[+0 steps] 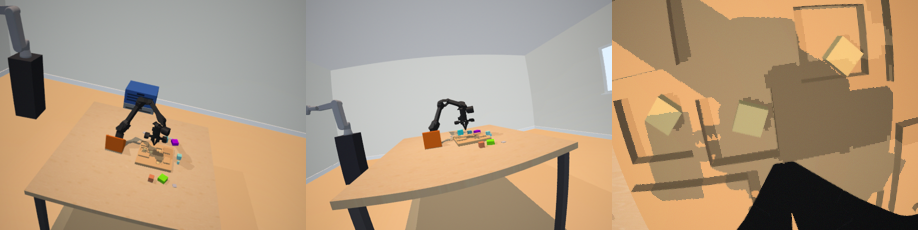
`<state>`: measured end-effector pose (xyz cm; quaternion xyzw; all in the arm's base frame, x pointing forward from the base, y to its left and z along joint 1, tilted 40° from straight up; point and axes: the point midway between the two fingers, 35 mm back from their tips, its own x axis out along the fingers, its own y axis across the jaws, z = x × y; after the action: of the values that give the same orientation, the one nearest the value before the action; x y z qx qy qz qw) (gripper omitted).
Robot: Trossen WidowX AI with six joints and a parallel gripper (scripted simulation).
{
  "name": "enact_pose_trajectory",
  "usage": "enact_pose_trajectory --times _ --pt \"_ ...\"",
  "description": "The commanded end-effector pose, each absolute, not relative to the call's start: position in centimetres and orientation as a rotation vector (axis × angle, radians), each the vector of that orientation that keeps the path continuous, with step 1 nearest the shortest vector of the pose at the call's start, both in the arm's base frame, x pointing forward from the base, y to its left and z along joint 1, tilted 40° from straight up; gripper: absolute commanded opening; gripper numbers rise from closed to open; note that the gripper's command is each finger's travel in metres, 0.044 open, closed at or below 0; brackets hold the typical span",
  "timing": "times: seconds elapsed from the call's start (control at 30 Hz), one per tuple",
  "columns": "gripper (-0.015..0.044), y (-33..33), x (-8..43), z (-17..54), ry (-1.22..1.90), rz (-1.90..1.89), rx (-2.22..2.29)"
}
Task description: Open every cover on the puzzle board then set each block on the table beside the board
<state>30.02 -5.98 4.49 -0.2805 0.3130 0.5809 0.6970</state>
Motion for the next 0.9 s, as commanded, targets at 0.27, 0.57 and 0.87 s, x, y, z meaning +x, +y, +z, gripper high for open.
enact_pose_trajectory --times 0.27,0.57,0.87 --pt "0.0 -3.42 23.67 4.39 0.13 1.595 -1.284" --pt "0.0 -3.45 23.61 4.36 0.131 1.595 -1.283" --pt "0.0 -2.79 23.81 3.49 0.131 1.594 -1.284"
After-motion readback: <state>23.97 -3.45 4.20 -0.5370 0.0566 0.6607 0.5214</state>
